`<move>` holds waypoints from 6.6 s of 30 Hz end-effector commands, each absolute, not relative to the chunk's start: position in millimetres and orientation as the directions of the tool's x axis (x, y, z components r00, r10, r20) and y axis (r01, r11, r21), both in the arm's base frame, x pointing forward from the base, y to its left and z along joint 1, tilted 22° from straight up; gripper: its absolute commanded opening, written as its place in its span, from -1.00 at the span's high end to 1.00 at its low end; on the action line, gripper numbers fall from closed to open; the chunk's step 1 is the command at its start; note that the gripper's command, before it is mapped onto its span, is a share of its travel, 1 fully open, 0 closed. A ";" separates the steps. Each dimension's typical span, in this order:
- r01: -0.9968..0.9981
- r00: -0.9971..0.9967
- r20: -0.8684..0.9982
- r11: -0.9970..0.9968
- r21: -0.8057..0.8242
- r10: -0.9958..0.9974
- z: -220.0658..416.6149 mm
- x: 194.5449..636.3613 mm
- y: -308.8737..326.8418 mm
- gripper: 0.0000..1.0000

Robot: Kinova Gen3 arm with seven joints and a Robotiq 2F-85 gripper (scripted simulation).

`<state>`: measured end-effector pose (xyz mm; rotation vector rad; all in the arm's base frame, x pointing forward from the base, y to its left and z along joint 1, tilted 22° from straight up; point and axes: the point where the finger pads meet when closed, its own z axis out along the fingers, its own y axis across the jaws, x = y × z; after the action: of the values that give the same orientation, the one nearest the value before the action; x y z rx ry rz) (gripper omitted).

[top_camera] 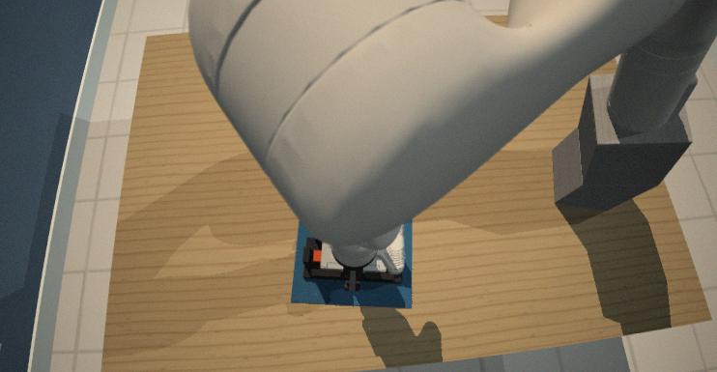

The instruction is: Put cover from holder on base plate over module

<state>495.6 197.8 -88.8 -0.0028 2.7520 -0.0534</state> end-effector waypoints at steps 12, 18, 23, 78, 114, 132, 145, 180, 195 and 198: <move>0.005 -0.925 -0.380 0.999 -0.037 -0.009 -88.0 495.9 198.3 -0.39; 0.005 -0.925 -0.380 0.999 -0.037 -0.009 -88.0 495.9 198.3 1.00; 0.005 -0.925 -0.380 0.999 -0.037 -0.009 -88.0 495.9 198.3 1.00; 0.005 -0.925 -0.380 0.999 -0.037 -0.009 -59.8 484.3 199.6 1.00; 0.003 -0.927 -0.374 0.999 -0.042 -0.013 -37.0 470.5 199.6 0.98; 0.003 -0.927 -0.374 0.999 -0.042 -0.013 -37.0 470.5 199.6 1.00; 0.003 -0.927 -0.374 0.999 -0.042 -0.013 -37.0 470.5 199.6 1.00; 0.003 -0.927 -0.374 0.999 -0.042 -0.013 -37.0 470.5 199.6 -1.00; 0.005 -0.925 -0.380 0.999 -0.037 -0.009 -81.7 493.0 198.6 -1.00; 0.005 -0.925 -0.380 0.999 -0.037 -0.009 -81.7 493.0 198.6 -1.00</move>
<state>494.0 200.9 -77.7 -0.0025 2.7466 -0.0439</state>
